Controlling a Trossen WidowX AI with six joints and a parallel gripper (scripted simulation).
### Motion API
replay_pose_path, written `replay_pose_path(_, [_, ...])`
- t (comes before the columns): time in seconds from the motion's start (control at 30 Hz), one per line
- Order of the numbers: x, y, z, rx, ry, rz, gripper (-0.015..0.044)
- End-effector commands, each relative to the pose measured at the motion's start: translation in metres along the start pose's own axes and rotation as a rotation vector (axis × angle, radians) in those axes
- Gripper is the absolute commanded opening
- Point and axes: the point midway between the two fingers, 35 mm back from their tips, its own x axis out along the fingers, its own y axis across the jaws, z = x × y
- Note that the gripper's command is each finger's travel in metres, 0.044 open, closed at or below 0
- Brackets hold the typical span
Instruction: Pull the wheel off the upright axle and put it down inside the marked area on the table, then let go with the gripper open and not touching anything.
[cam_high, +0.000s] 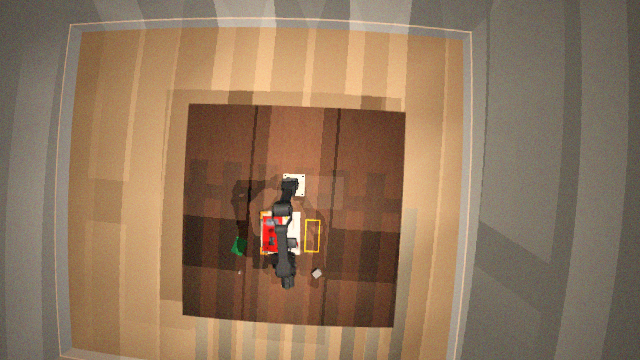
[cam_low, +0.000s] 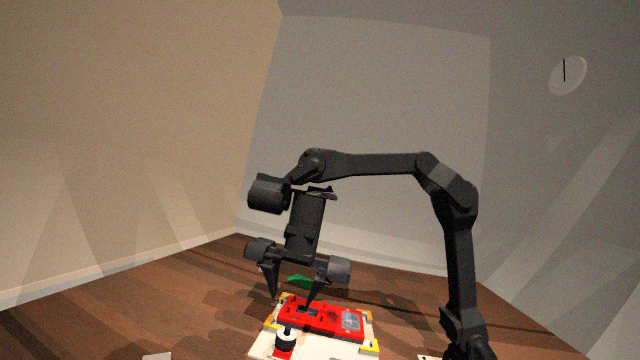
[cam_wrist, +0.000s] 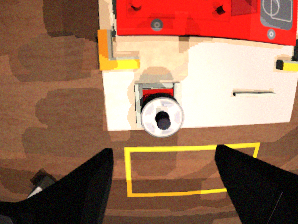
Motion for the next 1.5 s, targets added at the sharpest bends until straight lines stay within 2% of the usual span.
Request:
replay_pose_path(0.0, [0.002, -0.002, -0.002, 0.007, 0.003, -0.008, 0.03])
replay_pose_path(0.5, [0.073, -0.005, -0.002, 0.007, 0.003, -0.008, 0.03])
replay_pose_path(0.63, [0.076, -0.005, -0.002, 0.007, 0.003, -0.008, 0.03])
replay_pose_path(0.77, [0.072, -0.005, -0.002, 0.001, -0.001, -0.013, 0.0195])
replay_pose_path(1.03, [0.072, -0.005, -0.002, 0.001, -0.001, -0.013, 0.0142])
replay_pose_path(1.2, [0.071, -0.005, -0.002, 0.001, -0.001, -0.013, 0.001])
replay_pose_path(1.47, [0.069, -0.005, -0.002, 0.001, 0.0, -0.012, 0.0])
